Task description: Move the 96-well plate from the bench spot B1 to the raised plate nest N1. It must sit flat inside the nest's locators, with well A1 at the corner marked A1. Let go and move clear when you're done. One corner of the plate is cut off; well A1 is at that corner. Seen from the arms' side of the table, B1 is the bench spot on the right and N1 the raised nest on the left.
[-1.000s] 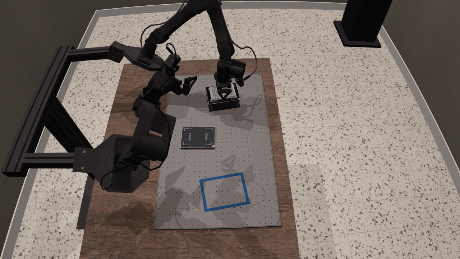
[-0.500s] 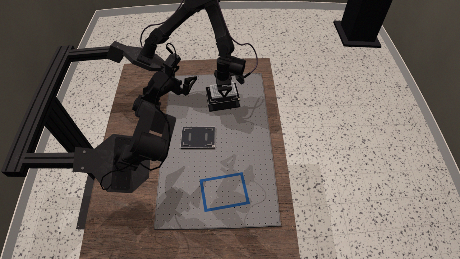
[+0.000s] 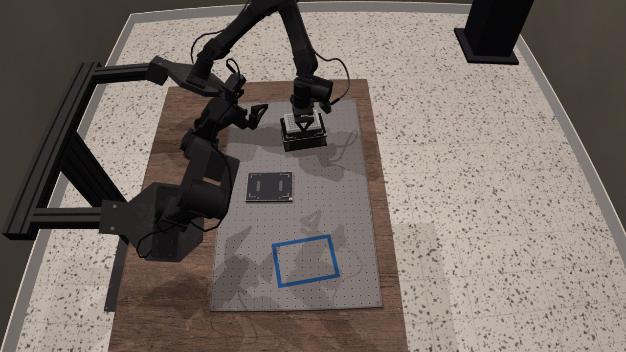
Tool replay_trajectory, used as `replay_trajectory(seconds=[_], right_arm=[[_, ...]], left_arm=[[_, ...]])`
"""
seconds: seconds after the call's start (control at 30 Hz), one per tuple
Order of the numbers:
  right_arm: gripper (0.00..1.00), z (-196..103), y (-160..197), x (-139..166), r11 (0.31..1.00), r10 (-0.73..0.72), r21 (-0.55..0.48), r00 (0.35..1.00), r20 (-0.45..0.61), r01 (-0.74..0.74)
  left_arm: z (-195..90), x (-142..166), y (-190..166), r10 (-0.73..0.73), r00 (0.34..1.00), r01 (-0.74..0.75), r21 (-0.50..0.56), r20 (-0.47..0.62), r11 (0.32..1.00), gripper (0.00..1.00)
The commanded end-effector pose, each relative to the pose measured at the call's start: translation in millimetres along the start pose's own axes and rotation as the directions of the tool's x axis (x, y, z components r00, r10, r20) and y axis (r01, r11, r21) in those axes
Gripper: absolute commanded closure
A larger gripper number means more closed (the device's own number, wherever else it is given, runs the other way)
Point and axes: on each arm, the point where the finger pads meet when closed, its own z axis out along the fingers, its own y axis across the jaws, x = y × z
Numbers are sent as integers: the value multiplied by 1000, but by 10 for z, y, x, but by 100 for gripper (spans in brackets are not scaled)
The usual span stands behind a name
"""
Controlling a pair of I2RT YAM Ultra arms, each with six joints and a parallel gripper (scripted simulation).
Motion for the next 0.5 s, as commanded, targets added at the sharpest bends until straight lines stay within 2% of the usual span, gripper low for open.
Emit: replay_trajectory(seconds=[0.0,0.33,0.47], right_arm=[[0,-12,14,-76,1000,10,-2,1000,24,-10],[0,-12,14,-76,1000,10,-2,1000,24,-10],[0,-12,14,-76,1000,10,-2,1000,24,-10]], left_arm=[[-121,4,3,10,1000,-10,-4,20,1000,19],[-138,-84,-64,0,999,-1,25,44,1000,19],[-53,-59,-69,4,999,-5,29,37,1000,19]])
